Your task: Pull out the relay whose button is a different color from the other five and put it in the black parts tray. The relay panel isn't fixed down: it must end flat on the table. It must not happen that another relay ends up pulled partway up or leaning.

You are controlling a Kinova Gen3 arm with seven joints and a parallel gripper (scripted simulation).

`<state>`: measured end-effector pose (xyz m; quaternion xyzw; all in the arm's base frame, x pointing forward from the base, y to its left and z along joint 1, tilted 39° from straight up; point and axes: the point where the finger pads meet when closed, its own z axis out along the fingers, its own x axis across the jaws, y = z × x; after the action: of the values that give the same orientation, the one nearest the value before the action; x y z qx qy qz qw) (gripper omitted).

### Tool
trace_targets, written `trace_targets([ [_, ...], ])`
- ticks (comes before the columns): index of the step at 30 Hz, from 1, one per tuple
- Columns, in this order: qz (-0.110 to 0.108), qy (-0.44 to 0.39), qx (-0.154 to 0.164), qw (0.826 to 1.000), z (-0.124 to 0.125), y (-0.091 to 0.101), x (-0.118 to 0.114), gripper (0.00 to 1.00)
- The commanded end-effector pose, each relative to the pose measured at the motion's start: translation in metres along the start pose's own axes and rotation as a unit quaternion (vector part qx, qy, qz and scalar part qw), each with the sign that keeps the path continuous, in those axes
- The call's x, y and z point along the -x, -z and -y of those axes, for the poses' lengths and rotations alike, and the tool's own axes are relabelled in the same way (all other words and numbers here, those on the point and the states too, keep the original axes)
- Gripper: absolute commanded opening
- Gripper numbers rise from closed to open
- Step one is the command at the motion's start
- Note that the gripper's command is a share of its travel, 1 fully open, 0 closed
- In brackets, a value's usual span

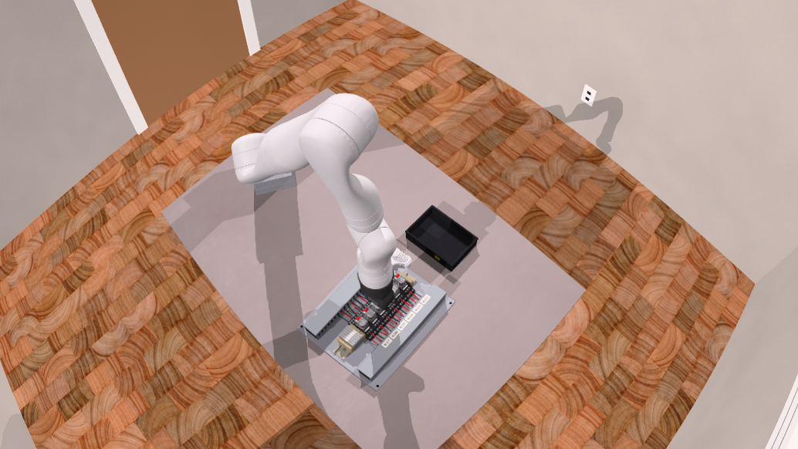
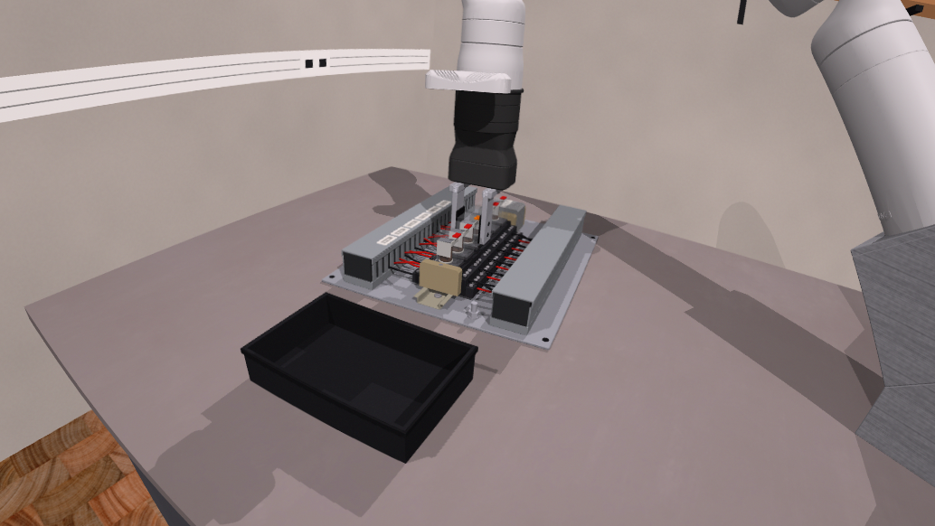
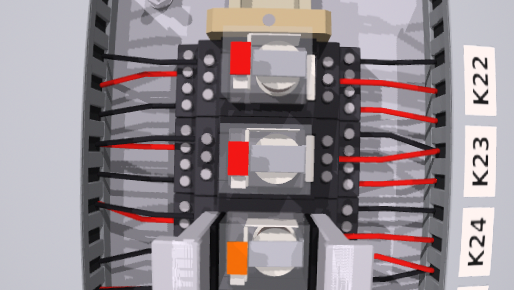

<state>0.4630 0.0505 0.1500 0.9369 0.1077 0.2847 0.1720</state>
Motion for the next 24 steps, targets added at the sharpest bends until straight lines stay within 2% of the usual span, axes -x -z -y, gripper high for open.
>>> trace_targets([
  [1,-0.005,0.000,0.000,1.000,0.0004,0.0002,-0.0002,0.00],
  [24,-0.020,0.000,0.000,1.000,0.0003,0.0004,0.0006,0.00],
])
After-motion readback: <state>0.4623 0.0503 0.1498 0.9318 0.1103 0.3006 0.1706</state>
